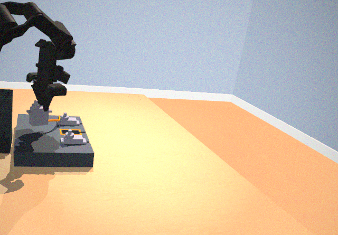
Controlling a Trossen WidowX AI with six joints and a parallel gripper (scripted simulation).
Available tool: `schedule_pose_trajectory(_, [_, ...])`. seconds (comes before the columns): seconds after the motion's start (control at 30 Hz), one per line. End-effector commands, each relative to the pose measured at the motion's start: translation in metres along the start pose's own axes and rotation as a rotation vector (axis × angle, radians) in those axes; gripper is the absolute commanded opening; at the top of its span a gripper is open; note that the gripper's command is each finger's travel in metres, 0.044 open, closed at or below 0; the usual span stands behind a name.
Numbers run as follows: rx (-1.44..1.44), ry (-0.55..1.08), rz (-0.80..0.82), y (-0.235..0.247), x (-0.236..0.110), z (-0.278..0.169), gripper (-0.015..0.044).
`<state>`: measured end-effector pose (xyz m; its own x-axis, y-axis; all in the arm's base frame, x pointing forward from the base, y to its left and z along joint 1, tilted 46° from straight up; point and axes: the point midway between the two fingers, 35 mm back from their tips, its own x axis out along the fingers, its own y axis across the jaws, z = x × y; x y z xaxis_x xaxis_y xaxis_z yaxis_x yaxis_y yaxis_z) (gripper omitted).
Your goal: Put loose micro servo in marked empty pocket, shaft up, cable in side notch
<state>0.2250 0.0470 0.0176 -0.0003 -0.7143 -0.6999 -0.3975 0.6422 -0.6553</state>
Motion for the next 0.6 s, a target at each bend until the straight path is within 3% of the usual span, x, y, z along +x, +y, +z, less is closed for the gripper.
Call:
schedule_pose_trajectory(0.0, [0.116, -0.002, 0.004, 0.0006, -0.0007, 0.0011, 0.0000])
schedule_pose_trajectory(0.27, [0.385, -0.002, 0.005, 0.0006, -0.0007, 0.0011, 0.0000])
schedule_pose_trajectory(0.57, [0.408, -0.002, 0.005, -0.0033, -0.0008, 0.0100, 0.0000])
